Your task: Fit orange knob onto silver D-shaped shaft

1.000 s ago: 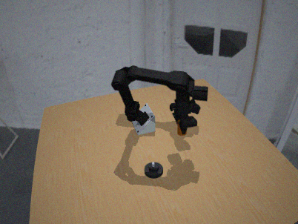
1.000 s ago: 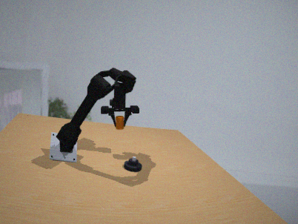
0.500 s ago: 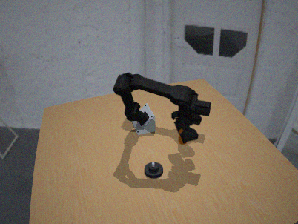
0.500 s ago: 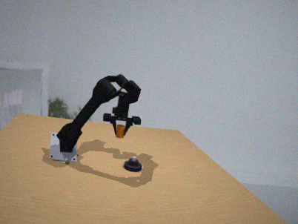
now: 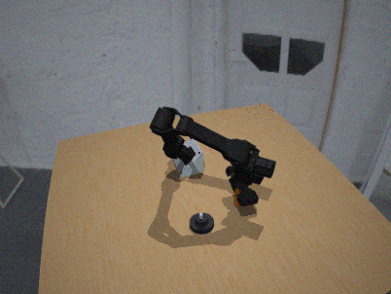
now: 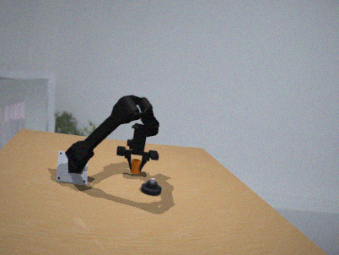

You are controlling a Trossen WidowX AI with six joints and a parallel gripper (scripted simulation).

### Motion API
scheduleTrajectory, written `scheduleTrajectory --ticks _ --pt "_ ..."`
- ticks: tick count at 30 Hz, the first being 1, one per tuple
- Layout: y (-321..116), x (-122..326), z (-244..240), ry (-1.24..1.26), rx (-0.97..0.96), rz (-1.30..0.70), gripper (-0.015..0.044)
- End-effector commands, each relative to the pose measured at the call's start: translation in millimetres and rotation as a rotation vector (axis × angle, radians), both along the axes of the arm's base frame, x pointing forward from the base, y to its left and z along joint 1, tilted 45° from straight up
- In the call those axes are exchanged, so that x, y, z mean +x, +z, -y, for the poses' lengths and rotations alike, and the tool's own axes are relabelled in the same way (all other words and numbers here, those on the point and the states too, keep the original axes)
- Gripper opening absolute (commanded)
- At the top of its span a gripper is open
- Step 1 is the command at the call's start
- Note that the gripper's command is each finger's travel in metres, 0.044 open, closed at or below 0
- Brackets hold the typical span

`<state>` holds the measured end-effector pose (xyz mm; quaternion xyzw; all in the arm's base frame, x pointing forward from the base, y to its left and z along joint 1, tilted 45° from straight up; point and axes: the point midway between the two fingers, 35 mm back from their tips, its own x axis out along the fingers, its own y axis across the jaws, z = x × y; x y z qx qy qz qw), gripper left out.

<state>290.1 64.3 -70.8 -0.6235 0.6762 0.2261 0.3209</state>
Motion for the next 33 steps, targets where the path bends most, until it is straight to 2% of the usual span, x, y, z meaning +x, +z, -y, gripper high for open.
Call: scheduleTrajectory --ticks 1,7,16,32,33 --pt "-10.4 -0.2 10.2 0.001 -0.002 -0.002 0.0" --pt "-10.5 -1.9 11.4 0.001 -0.003 -0.003 0.0" --pt "-10.0 -1.4 10.6 -0.003 -0.001 -0.001 0.0236" --pt "-10.0 -1.4 10.6 -0.003 -0.001 -0.001 0.024" --pt "-8.3 -1.0 8.7 -0.003 0.0 -0.001 0.0266"
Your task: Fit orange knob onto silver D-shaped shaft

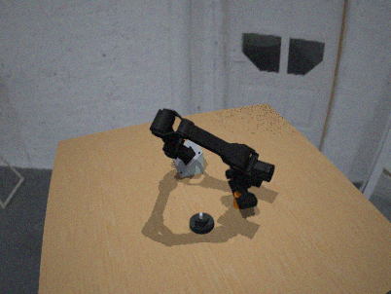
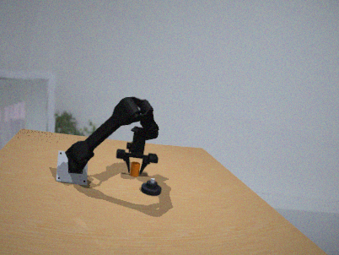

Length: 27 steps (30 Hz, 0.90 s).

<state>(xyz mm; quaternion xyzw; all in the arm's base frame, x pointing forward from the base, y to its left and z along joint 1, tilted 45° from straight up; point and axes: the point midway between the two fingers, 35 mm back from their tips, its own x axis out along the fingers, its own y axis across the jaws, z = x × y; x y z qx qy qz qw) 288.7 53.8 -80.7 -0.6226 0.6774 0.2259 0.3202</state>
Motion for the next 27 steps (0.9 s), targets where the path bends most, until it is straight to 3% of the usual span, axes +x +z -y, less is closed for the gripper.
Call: scheduleTrajectory --ticks 1,7,27 --pt "7 1 -8 0.0 0.001 0.0 0.0292" --pt "58 1 -57 0.004 0.001 -0.002 0.044" --pt "42 1 -43 0.004 0.001 -0.001 0.044"
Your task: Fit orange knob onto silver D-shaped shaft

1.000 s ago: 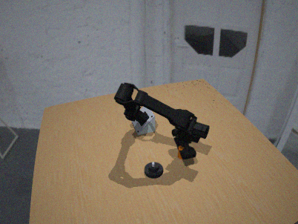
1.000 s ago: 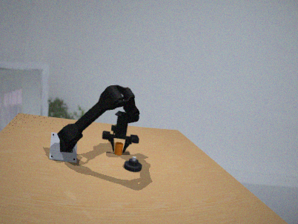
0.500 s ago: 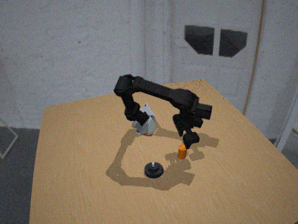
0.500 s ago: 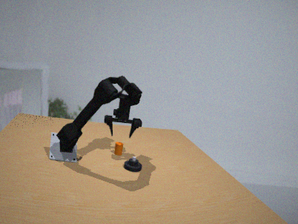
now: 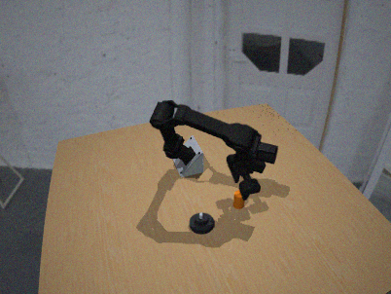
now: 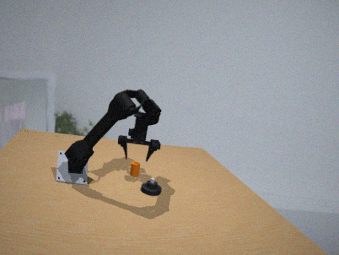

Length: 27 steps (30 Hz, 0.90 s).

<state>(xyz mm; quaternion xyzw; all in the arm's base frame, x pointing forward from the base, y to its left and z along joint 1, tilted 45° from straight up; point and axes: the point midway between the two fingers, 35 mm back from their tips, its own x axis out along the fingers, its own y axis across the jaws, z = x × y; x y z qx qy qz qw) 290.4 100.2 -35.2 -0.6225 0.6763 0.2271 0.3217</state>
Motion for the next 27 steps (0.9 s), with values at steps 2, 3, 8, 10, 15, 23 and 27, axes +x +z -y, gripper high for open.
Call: scheduleTrajectory --ticks 2,3,8,10,15,23,27 --pt "-5 0 5 0.003 -0.003 -0.003 0.044" --pt "-7 0 7 0.003 -0.003 -0.003 0.044" --pt "-13 1 12 0.003 -0.003 -0.002 0.044" --pt "-15 1 14 0.003 -0.003 -0.002 0.044" --pt "-21 1 20 0.003 -0.003 -0.002 0.044" --pt "-30 0 29 0.003 -0.003 -0.002 0.044" --pt "-34 0 34 0.003 -0.004 -0.002 0.044"
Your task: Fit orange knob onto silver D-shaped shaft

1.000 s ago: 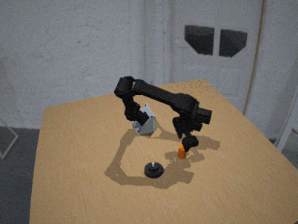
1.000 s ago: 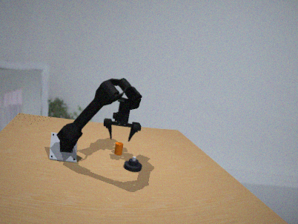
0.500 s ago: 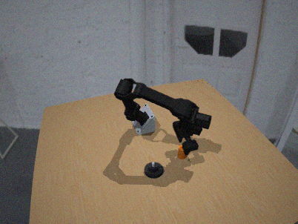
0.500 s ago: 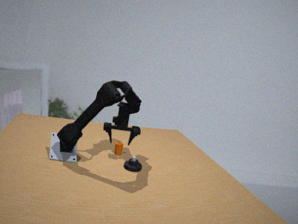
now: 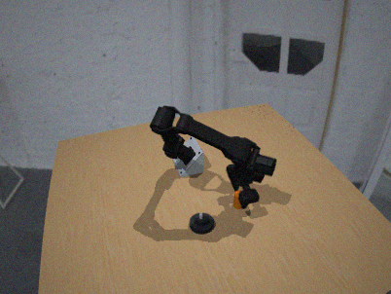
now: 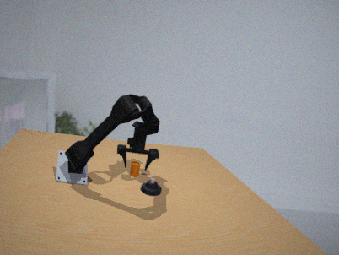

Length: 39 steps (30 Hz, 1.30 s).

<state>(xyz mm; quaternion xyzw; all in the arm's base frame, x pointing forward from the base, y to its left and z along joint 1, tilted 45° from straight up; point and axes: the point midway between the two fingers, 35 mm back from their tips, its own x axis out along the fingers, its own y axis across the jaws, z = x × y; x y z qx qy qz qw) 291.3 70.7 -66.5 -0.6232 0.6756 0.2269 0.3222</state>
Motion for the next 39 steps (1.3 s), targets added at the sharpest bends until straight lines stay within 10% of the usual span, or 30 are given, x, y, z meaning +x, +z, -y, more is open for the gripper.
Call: scheduleTrajectory --ticks 1,13,23,39 --pt "-4 -1 5 0.001 -0.004 -0.004 0.044" --pt "-15 -3 17 0.001 -0.006 -0.004 0.044" --pt "-15 -3 17 0.001 -0.006 -0.004 0.0177" --pt "1 3 -2 0.002 -0.002 -0.004 0.0"
